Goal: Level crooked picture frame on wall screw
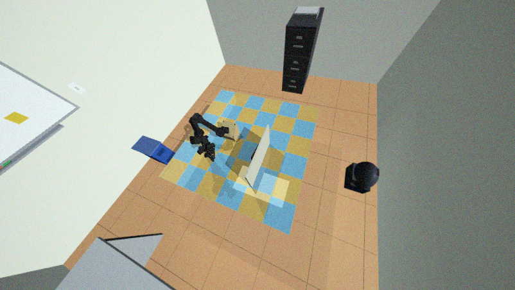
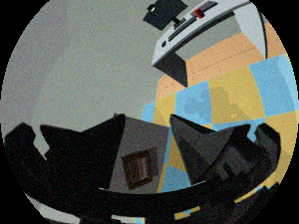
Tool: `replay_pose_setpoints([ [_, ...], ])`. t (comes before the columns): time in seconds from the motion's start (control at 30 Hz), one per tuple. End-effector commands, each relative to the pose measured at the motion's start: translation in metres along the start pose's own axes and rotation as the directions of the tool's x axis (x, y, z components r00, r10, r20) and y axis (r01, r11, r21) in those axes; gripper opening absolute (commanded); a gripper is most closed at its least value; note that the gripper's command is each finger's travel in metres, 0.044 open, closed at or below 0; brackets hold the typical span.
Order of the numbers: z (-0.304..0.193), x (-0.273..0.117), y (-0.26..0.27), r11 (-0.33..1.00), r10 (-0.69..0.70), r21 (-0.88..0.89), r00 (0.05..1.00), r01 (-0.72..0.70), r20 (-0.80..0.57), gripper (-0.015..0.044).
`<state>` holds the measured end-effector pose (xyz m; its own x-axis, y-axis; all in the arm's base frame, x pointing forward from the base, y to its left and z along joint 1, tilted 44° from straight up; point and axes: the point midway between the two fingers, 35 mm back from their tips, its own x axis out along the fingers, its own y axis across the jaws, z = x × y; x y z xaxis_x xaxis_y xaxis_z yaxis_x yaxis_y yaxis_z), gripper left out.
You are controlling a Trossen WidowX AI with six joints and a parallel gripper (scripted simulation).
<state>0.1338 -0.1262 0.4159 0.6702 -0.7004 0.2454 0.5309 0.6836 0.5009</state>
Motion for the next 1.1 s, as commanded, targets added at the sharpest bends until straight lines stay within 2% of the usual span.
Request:
replay_pose_setpoints([
  [0.0,-0.055,-0.007,0.003,0.993,0.116,0.006,0.983,-0.117,-0.139,0.026],
  [0.13,-0.122,-0.025,0.008,0.964,0.266,0.057,0.916,-0.261,-0.301,0.026],
  [0.33,-0.209,-0.062,0.013,0.891,0.446,0.16,0.751,-0.425,-0.486,0.026],
  [1.07,-0.211,-0.064,0.013,0.888,0.451,0.164,0.745,-0.43,-0.491,0.026],
])
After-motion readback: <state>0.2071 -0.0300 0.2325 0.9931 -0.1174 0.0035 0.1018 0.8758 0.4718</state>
